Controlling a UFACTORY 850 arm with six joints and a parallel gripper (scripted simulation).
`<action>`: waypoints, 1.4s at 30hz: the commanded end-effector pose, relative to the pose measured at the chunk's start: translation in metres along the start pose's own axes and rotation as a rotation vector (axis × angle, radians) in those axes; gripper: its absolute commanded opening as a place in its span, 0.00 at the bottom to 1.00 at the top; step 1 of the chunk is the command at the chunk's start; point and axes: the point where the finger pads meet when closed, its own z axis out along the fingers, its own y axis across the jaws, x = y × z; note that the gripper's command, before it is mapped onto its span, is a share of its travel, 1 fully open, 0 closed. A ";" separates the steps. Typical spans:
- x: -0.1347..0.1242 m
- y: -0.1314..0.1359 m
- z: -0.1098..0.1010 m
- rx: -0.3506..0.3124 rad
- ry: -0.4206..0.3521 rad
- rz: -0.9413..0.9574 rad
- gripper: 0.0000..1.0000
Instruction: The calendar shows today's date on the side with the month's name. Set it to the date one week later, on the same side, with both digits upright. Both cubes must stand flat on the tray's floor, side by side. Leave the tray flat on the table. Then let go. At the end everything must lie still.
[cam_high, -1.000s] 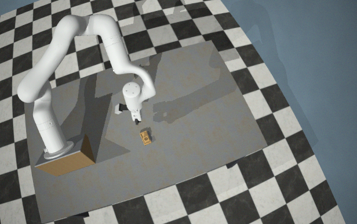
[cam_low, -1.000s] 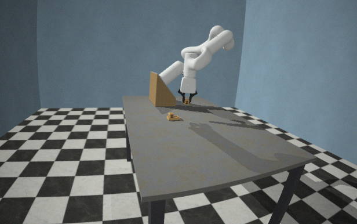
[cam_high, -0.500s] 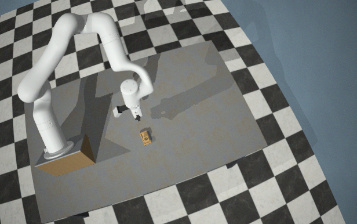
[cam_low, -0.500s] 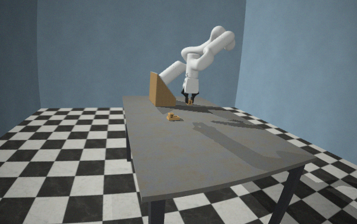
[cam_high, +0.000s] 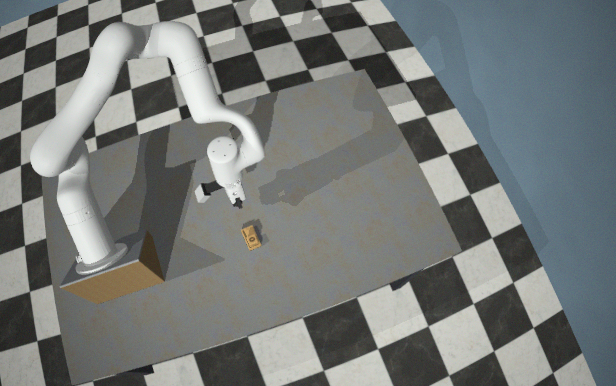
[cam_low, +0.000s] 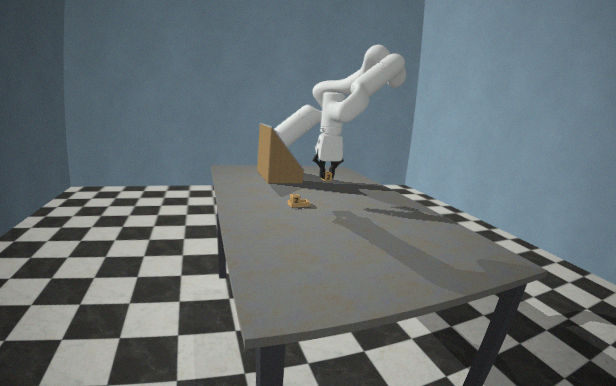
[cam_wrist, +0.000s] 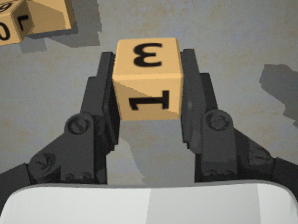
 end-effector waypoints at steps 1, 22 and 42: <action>-0.001 0.000 0.003 0.000 -0.002 -0.001 0.29; 0.000 0.000 0.074 0.000 -0.002 -0.001 0.29; 0.000 0.000 0.095 0.000 -0.002 -0.001 0.29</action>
